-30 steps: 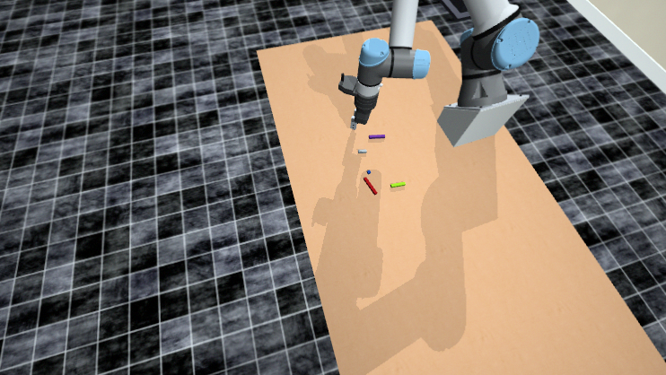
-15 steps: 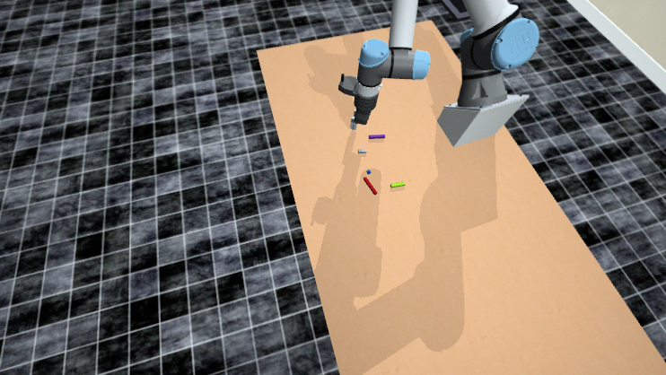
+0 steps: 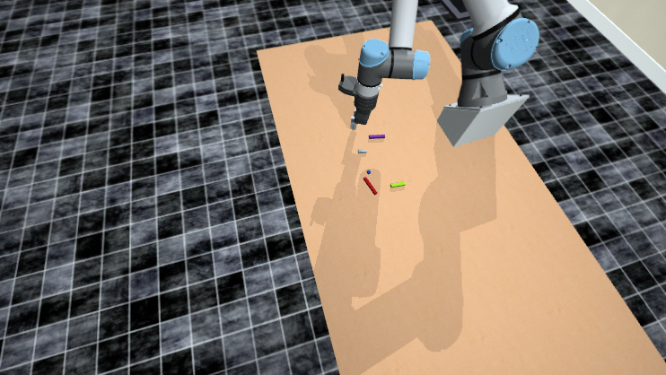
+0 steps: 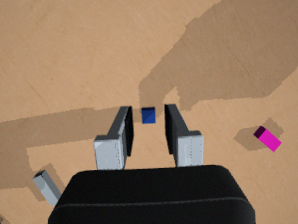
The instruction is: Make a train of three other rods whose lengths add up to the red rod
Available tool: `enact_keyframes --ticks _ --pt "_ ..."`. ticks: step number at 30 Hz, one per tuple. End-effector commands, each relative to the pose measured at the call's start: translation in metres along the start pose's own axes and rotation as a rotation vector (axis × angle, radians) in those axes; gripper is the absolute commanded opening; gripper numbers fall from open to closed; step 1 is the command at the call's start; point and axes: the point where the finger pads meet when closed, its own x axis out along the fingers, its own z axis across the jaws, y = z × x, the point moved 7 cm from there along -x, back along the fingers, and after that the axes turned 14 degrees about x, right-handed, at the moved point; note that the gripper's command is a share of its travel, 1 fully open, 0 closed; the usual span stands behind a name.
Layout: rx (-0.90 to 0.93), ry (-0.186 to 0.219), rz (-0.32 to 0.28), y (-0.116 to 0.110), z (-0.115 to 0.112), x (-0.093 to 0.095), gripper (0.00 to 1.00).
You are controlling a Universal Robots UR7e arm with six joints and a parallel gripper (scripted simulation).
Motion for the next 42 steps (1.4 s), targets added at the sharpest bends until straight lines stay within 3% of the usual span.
enact_keyframes --ticks 1,23,42 --pt "0.0 0.001 0.001 0.0 0.0 0.0 0.54" --pt "0.0 0.001 0.001 0.0 0.0 0.002 0.54" --pt "0.0 0.001 0.001 0.0 0.0 0.016 0.54"
